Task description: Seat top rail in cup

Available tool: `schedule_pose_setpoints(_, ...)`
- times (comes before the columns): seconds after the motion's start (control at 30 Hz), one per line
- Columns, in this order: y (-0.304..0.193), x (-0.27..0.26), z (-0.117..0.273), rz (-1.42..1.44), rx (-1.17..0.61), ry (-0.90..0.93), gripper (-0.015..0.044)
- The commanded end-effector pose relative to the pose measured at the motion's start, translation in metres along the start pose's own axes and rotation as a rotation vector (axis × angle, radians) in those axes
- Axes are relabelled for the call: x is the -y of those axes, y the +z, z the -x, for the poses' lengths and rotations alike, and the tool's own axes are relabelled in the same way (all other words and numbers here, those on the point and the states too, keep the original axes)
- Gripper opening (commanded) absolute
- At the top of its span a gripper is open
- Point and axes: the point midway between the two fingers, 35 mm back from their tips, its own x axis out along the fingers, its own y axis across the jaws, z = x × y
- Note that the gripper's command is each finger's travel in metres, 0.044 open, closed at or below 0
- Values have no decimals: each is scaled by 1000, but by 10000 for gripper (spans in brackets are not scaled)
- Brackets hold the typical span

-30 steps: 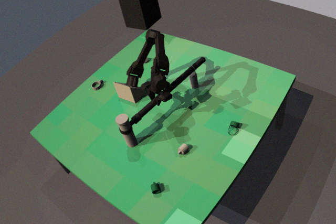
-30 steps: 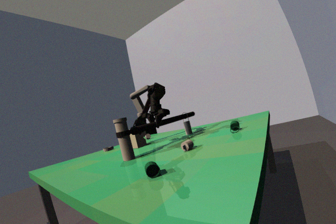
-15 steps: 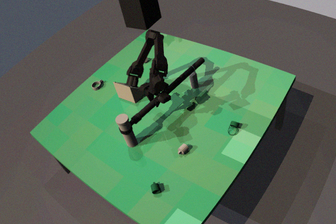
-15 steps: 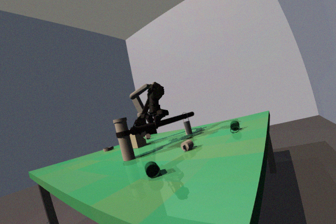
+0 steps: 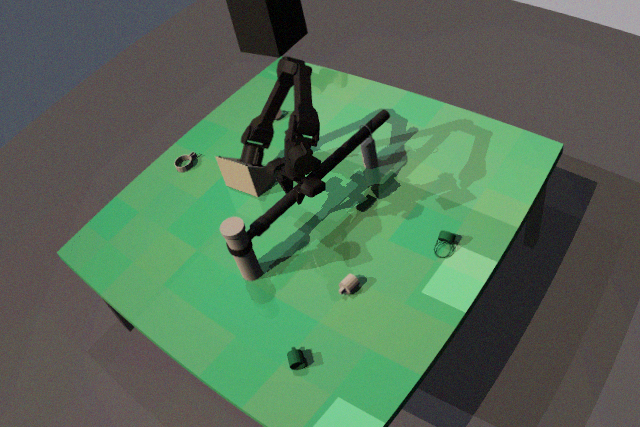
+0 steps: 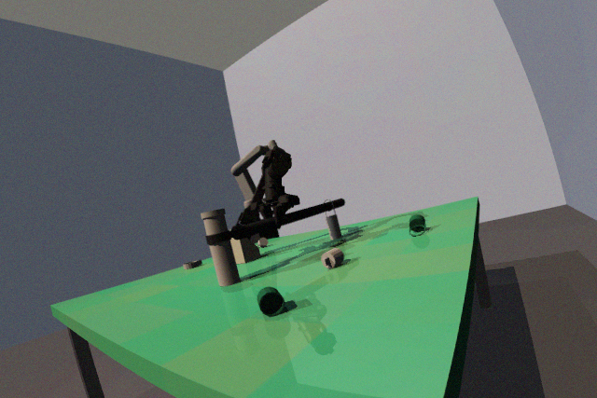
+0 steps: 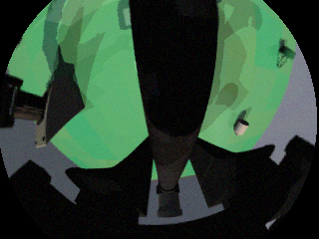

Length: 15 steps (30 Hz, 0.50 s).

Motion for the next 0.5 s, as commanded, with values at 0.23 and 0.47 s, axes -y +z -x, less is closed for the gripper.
schedule_pose_setpoints(0.23, -4, 0, 1, 2, -11, -4, 0)
schedule_pose_setpoints(0.47, -2, 0, 1, 1, -5, -2, 0)
